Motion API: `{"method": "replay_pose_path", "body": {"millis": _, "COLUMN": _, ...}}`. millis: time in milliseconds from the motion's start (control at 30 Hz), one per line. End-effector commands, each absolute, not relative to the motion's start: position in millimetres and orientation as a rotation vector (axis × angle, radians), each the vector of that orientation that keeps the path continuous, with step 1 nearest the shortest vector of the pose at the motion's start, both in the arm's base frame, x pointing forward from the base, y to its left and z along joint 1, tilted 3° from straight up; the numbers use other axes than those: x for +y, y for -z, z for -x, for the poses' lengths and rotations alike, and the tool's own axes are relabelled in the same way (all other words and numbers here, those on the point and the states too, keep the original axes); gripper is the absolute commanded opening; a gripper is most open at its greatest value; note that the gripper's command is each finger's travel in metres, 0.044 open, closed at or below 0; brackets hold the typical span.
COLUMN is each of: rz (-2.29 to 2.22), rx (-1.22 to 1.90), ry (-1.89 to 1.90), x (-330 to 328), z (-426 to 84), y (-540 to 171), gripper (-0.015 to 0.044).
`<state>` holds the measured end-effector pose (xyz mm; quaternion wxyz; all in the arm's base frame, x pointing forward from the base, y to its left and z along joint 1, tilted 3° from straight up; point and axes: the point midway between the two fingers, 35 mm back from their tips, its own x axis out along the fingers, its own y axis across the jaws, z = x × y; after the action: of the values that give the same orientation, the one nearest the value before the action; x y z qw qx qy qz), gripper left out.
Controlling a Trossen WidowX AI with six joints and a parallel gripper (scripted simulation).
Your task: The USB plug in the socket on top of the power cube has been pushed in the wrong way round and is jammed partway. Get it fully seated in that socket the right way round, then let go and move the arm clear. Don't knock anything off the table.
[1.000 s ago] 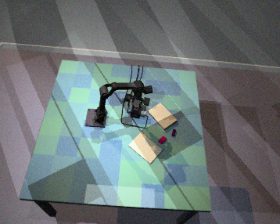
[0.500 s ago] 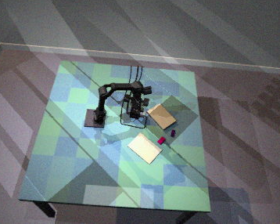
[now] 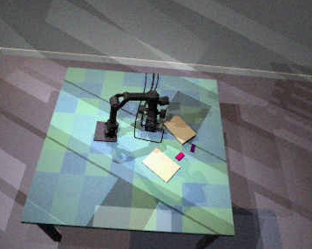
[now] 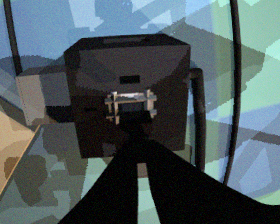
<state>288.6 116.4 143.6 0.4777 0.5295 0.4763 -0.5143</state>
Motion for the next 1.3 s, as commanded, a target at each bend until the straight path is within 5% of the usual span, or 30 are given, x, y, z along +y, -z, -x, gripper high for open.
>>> {"method": "replay_pose_path", "body": {"millis": 0, "rz": -1.295, "rx": 1.171, "ry": 1.25, "x": 117.1, "z": -288.4, "y": -143.2, "gripper": 0.0}}
{"method": "replay_pose_path", "body": {"millis": 1267, "rz": -1.319, "rx": 1.19, "ry": 1.235, "x": 119.0, "z": -289.1, "y": -138.6, "gripper": 0.0}}
